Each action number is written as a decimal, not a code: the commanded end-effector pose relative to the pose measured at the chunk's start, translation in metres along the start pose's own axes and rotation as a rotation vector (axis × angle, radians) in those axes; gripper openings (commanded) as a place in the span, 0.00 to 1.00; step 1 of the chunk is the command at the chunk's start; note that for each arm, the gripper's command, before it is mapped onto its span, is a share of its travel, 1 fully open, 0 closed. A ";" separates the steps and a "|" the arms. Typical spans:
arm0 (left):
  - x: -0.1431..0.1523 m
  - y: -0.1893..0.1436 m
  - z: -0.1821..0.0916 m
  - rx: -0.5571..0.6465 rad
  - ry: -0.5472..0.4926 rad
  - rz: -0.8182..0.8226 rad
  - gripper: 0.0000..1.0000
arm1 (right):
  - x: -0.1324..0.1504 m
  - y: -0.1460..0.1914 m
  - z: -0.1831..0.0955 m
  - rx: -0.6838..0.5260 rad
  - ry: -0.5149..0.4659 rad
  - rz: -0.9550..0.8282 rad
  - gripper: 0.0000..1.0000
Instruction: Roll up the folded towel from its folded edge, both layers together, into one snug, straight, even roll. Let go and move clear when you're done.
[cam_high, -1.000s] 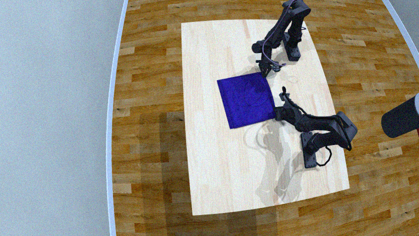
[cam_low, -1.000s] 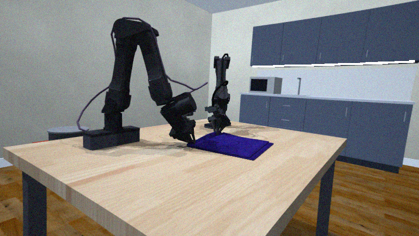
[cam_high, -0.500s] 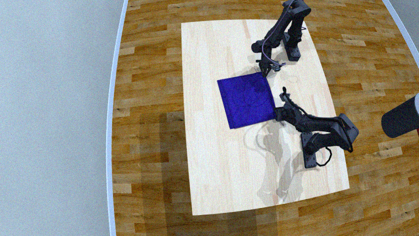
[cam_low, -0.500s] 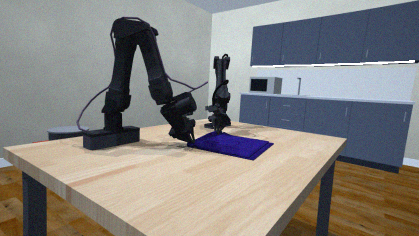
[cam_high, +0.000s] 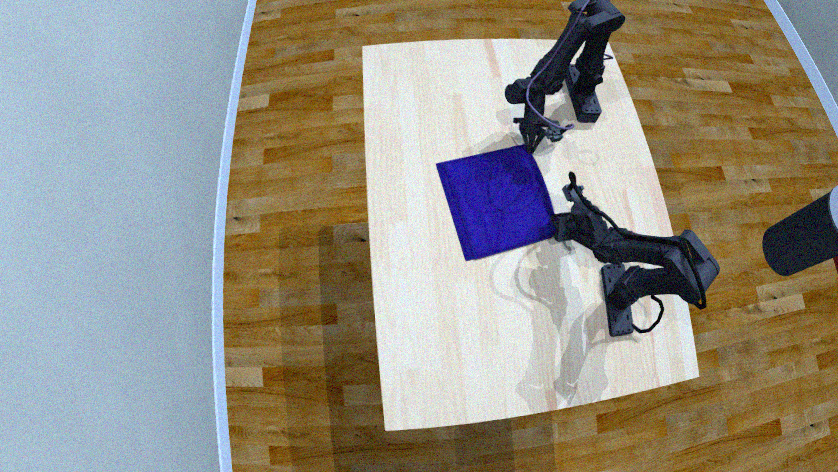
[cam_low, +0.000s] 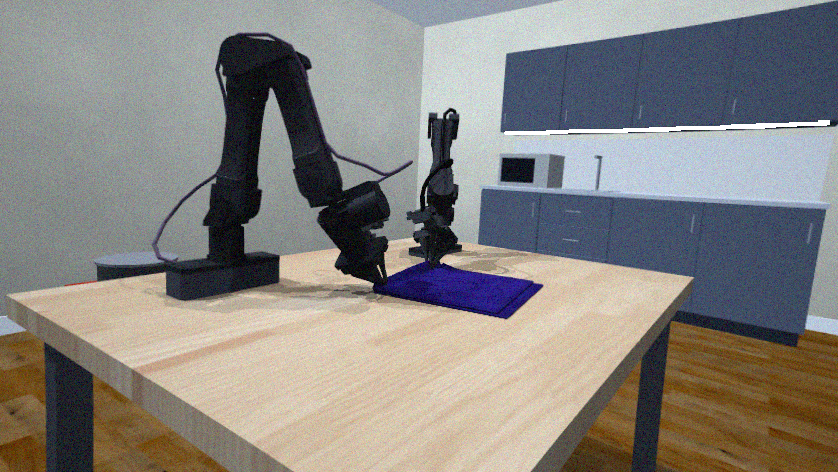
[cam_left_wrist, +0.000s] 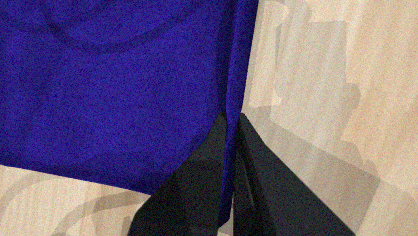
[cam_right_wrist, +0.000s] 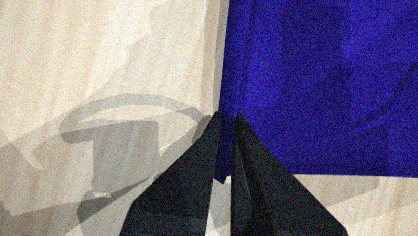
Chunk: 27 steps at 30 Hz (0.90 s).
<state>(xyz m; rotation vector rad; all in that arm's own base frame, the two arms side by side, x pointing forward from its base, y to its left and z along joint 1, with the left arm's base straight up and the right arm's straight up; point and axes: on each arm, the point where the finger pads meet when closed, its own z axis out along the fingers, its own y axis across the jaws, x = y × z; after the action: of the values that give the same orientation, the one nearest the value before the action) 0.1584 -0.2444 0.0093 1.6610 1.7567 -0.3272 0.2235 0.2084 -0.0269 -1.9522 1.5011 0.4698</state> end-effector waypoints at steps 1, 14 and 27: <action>0.001 -0.004 -0.004 -0.001 0.013 -0.018 0.07 | -0.003 0.004 -0.005 0.005 -0.001 0.006 0.11; -0.006 -0.041 -0.011 -0.001 0.013 -0.018 0.07 | -0.010 0.041 -0.013 0.005 -0.001 0.006 0.11; -0.012 -0.070 -0.017 -0.001 0.013 -0.018 0.07 | -0.015 0.070 -0.018 0.005 -0.001 0.006 0.11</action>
<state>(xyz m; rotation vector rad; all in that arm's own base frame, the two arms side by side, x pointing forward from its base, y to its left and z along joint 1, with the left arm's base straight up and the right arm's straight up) 0.0891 -0.2569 0.0090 1.6926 1.7411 -0.3411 0.1557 0.1951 -0.0268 -1.9650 1.5080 0.4707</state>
